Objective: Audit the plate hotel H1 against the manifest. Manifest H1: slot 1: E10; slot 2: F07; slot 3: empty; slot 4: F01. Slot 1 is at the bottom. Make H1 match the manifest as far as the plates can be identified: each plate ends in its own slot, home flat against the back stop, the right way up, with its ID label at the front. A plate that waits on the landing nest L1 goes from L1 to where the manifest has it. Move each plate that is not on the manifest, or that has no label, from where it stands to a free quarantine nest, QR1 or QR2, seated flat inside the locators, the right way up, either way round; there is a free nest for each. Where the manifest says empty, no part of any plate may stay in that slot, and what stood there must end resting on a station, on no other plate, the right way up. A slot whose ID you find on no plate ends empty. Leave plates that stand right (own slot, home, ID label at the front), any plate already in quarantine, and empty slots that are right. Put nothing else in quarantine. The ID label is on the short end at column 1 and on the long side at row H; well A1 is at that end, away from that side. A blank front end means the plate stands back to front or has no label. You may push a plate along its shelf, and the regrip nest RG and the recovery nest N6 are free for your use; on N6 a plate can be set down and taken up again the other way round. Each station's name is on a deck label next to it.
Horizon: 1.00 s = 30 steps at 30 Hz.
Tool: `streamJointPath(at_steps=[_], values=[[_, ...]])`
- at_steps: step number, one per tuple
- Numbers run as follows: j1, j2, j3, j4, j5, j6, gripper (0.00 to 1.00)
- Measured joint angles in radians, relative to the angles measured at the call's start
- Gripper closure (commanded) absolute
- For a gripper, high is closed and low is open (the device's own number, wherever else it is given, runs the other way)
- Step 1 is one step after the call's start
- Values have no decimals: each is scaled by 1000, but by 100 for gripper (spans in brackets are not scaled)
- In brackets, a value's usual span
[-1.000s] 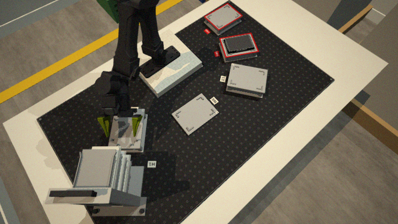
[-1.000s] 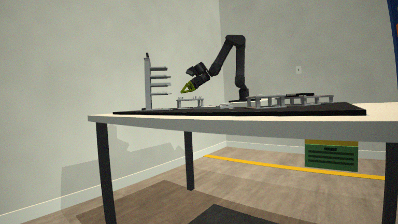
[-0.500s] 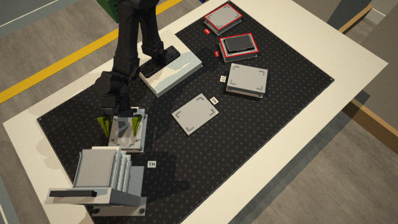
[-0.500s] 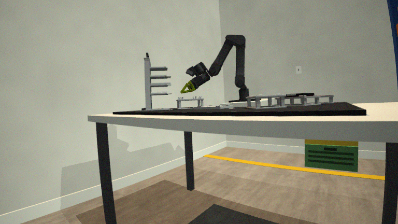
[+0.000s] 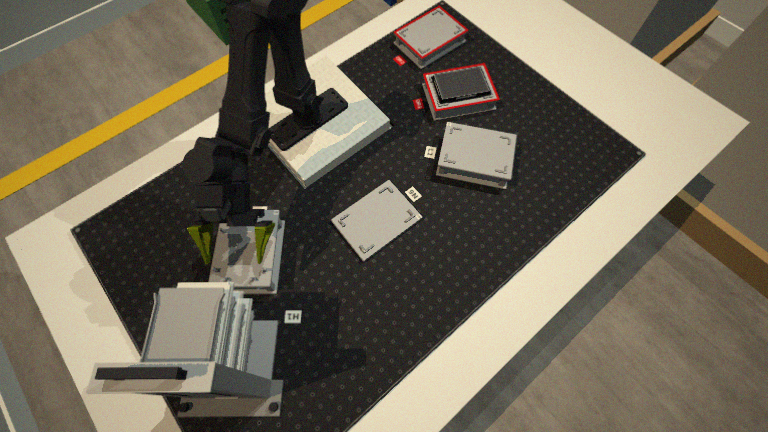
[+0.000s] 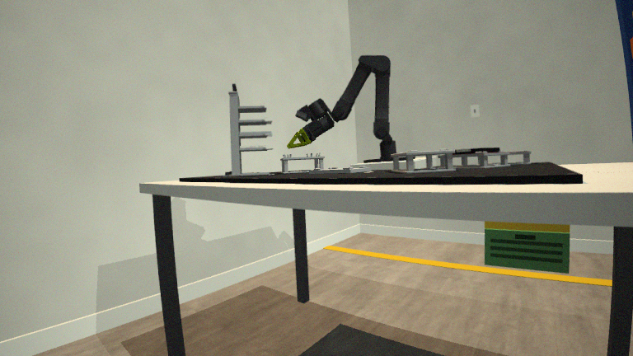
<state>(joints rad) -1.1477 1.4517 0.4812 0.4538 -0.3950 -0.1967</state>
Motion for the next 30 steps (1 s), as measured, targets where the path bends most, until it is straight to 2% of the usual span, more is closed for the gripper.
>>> streamJointPath(at_steps=[12, 30], values=[[0, -3, -3, 0, 0, 0, 0], [-50, -104, -84, -20, -35, -24, 0]])
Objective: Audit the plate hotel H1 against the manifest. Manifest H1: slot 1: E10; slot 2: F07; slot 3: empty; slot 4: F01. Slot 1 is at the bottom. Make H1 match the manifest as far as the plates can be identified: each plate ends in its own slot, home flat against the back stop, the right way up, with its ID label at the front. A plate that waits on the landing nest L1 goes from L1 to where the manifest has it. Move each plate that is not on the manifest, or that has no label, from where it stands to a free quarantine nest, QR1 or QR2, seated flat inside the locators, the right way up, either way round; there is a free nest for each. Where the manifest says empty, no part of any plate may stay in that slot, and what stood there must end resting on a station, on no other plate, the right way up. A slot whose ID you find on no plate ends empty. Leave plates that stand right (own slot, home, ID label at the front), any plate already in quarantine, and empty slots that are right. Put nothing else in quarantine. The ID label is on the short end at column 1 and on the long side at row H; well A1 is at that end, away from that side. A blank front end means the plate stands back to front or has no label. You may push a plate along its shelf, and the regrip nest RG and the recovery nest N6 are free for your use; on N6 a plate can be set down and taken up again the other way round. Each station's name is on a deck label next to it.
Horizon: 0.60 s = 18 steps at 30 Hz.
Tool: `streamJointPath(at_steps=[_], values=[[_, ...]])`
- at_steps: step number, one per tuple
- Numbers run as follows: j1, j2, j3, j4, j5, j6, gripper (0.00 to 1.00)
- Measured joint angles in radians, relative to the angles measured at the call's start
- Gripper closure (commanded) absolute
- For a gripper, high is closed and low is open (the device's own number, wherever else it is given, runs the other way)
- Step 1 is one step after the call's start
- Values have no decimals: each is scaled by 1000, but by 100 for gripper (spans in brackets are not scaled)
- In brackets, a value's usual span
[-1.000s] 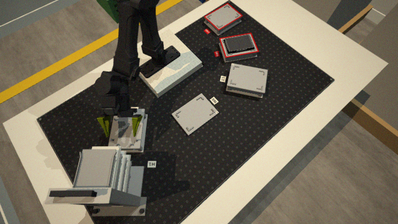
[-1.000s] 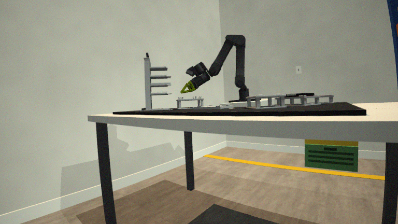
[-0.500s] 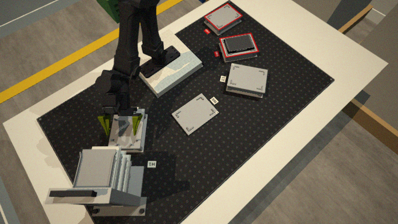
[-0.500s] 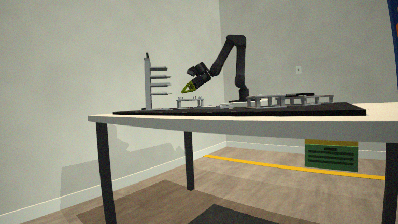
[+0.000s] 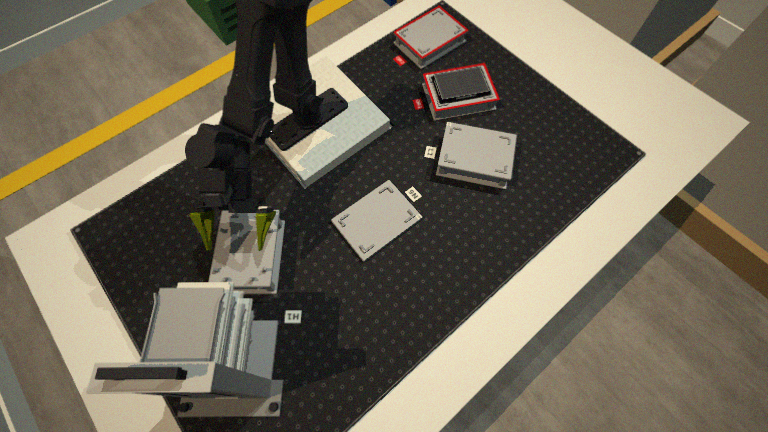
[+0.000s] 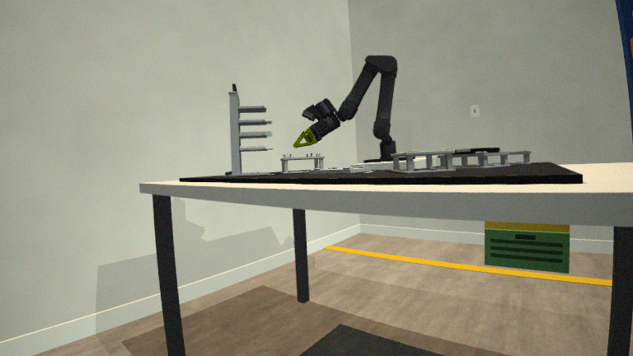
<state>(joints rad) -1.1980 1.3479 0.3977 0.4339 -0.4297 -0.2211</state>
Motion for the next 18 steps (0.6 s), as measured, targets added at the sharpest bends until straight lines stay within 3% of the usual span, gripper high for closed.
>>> streamJointPath(at_steps=[18], values=[[-44, -148, 1, -141, -39, -26, 0]])
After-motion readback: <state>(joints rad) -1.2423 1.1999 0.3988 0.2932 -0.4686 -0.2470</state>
